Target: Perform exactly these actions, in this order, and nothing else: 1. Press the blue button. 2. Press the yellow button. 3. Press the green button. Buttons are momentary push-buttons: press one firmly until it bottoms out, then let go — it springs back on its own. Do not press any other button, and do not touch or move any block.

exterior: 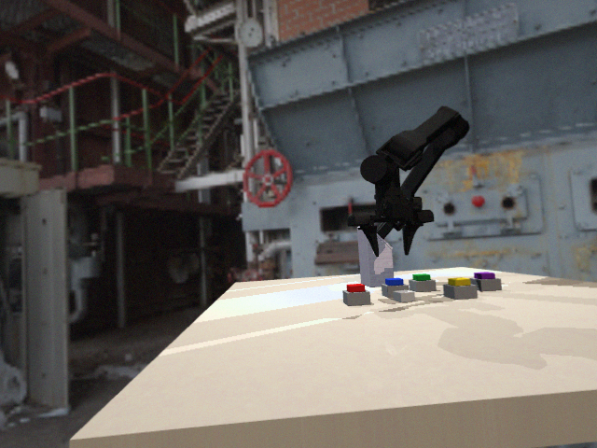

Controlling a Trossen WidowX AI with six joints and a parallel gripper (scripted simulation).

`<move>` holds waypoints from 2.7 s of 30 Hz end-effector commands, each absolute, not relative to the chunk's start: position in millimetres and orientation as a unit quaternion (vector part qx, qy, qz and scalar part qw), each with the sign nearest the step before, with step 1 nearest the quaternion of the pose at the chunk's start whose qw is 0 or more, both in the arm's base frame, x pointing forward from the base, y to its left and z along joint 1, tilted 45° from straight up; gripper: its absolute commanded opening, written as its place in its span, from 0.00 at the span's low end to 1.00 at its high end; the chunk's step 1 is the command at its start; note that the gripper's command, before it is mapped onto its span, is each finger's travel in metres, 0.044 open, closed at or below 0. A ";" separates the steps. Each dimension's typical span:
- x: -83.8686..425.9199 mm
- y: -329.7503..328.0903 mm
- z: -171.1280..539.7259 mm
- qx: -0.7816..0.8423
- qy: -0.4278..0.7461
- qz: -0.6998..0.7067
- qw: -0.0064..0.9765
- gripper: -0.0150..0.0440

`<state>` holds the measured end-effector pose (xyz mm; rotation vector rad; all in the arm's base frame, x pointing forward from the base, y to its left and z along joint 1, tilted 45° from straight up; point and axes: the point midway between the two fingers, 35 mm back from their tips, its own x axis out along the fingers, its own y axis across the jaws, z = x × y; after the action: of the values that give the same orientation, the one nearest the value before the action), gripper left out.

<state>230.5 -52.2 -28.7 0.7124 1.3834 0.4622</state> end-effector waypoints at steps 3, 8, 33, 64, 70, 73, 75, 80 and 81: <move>227.8 -29.8 -46.4 0.328 0.622 0.210 0.679 0.49; 227.8 -29.8 -46.4 0.328 0.622 0.210 0.679 0.29; 231.2 -15.0 -61.7 0.328 0.622 0.210 0.679 0.29; 230.2 -22.8 -54.5 0.326 0.622 0.210 0.680 0.29; 227.7 -31.7 -44.8 0.327 0.622 0.209 0.679 0.29; 224.2 -58.0 -20.2 0.326 0.623 0.208 0.680 0.29; 220.0 -71.7 -4.9 0.327 0.623 0.208 0.680 0.29; 219.4 -73.3 -2.9 0.327 0.623 0.208 0.679 0.29; 221.4 -72.7 -1.6 0.326 0.623 0.208 0.680 0.29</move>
<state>221.8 -70.8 -7.1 0.7422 1.3918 0.4570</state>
